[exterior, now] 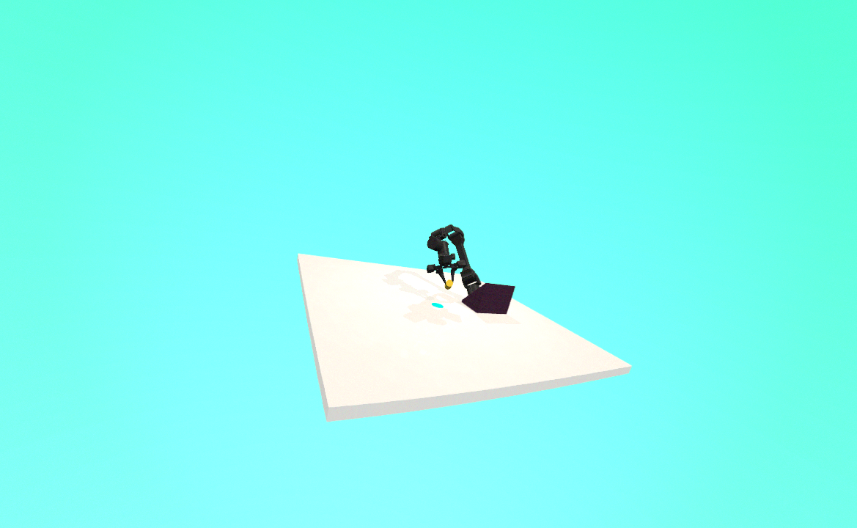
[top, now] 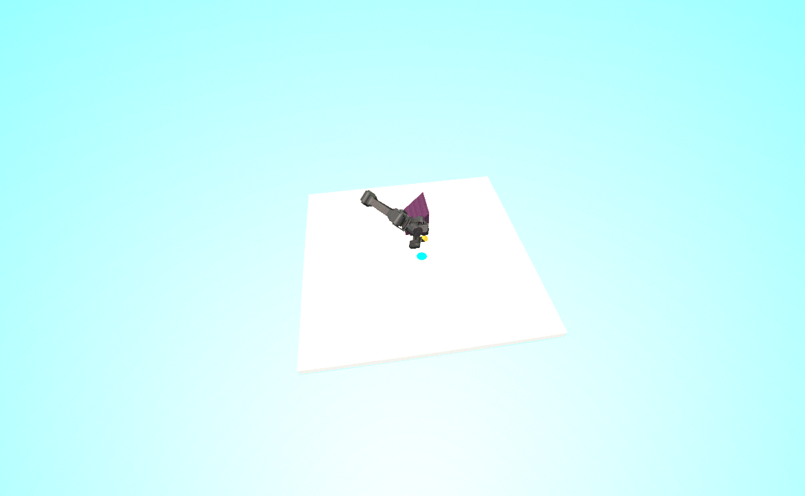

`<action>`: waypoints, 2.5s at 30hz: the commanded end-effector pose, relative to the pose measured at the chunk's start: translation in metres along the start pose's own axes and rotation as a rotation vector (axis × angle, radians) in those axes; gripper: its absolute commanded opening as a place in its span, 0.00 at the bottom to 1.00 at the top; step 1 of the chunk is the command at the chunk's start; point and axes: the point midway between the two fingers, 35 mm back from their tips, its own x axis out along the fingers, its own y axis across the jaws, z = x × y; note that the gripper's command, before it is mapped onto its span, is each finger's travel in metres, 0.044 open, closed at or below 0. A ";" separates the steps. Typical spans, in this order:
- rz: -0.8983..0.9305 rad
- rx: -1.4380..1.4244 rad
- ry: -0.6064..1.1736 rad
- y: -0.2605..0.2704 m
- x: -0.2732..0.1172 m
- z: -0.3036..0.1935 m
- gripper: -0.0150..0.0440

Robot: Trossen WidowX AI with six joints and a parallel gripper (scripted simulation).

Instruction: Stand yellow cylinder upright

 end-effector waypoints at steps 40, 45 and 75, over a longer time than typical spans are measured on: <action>0.035 -0.047 -0.326 -0.001 -0.003 -0.001 0.43; 0.033 -0.055 -0.363 -0.001 -0.004 -0.001 0.43; -0.013 -0.110 -0.580 -0.003 -0.011 -0.003 0.43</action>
